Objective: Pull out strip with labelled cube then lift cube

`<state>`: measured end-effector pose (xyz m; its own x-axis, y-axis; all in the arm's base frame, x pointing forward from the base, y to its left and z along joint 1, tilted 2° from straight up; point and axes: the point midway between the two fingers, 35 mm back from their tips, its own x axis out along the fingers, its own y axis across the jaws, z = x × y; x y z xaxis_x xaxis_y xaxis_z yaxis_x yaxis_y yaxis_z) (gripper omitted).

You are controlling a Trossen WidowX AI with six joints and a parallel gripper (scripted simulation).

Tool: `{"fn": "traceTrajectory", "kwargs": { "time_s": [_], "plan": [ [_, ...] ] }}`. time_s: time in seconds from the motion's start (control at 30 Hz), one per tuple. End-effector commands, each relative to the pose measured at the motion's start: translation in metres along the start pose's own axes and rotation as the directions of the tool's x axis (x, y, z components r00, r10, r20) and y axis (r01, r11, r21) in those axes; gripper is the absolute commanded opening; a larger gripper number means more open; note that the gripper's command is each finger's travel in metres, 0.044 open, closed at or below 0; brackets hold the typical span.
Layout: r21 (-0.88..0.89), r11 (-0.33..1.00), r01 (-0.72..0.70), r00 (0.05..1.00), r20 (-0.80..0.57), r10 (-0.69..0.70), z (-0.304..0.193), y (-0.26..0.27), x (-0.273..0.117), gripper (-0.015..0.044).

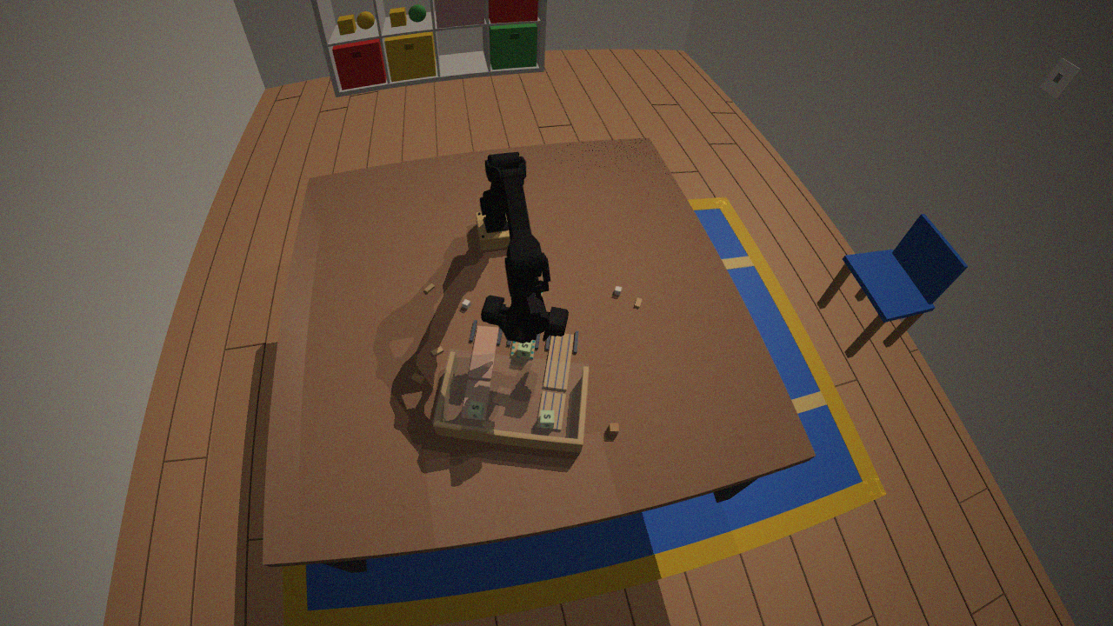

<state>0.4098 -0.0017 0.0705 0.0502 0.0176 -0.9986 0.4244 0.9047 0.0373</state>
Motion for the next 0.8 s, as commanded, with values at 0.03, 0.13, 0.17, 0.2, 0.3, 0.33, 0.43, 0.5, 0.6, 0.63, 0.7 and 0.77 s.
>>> {"fn": "traceTrajectory", "kwargs": {
  "time_s": [0.03, 0.13, 0.17, 0.2, 0.3, 0.33, 0.43, 0.5, 0.6, 0.63, 0.7, 0.77],
  "plan": [
    [-0.005, 1.0, -0.006, 1.0, 0.002, 0.006, 0.01, 0.002, -0.003, 0.0414],
    [-0.005, 1.0, -0.006, 1.0, 0.002, 0.006, 0.01, 0.002, 0.0, 0.0335],
    [-0.005, 1.0, -0.006, 1.0, 0.002, 0.006, 0.01, 0.002, 0.002, 0.0309],
    [-0.005, 1.0, -0.006, 1.0, 0.002, 0.006, 0.01, 0.002, 0.003, 0.0282],
    [-0.005, 1.0, -0.006, 1.0, 0.002, 0.006, 0.01, 0.002, 0.008, 0.025],
    [-0.005, 1.0, -0.006, 1.0, 0.002, 0.006, 0.011, 0.003, 0.01, 0.025],
    [-0.005, 1.0, -0.006, 1.0, 0.002, 0.006, 0.011, 0.003, 0.015, 0.025],
    [-0.005, 1.0, -0.006, 1.0, 0.002, 0.006, 0.011, 0.003, 0.018, 0.025],
    [-0.005, 1.0, -0.006, 1.0, 0.002, 0.006, 0.011, 0.003, 0.023, 0.025],
    [-0.005, 1.0, -0.006, 1.0, 0.002, 0.006, 0.011, 0.003, 0.025, 0.025],
    [-0.005, 1.0, -0.006, 1.0, 0.002, 0.006, 0.011, 0.003, 0.028, 0.025],
    [-0.005, 1.0, -0.006, 1.0, 0.002, 0.006, 0.011, 0.003, 0.031, 0.025]
  ]
}}
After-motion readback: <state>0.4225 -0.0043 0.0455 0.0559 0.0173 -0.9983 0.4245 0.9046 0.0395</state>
